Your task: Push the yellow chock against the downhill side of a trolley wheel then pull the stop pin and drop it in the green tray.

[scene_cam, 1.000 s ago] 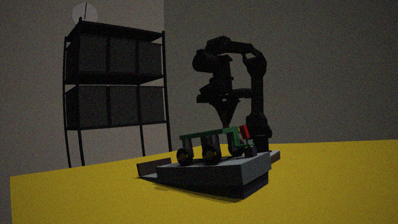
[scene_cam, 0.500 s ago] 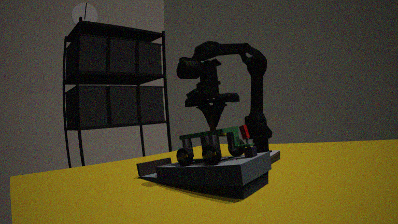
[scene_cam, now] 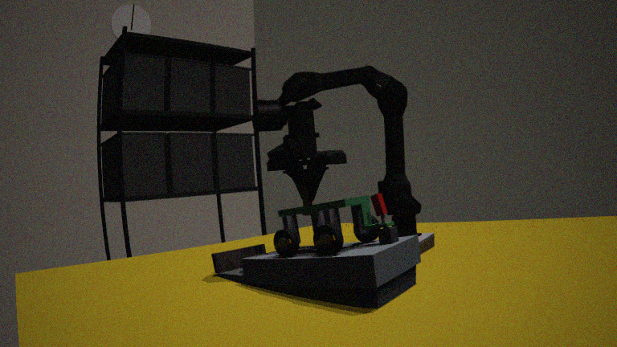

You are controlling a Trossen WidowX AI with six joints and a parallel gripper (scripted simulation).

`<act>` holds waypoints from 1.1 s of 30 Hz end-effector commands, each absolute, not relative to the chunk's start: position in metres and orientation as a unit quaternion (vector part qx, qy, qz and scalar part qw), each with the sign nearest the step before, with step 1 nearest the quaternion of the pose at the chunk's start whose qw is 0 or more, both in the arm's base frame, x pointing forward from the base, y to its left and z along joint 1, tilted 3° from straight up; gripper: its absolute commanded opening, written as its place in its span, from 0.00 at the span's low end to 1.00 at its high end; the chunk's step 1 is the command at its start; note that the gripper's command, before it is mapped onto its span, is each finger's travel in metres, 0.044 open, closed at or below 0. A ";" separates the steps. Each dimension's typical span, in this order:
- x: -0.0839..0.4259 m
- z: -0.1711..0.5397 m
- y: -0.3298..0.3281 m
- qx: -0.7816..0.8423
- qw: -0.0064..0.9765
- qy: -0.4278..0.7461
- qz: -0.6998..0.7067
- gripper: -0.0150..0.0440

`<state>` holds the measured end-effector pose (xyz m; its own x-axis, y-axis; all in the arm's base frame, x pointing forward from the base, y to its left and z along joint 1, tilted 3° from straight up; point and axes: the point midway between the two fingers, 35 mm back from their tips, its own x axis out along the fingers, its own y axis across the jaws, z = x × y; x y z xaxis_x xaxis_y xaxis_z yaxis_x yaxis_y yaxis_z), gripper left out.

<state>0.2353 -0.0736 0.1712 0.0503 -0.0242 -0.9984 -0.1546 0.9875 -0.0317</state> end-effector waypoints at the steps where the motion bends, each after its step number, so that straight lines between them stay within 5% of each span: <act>1: 0.244 0.174 -0.089 -0.068 0.726 0.682 0.046 0.25; 33: 0.278 0.164 -0.100 -0.030 0.723 0.684 0.087 0.25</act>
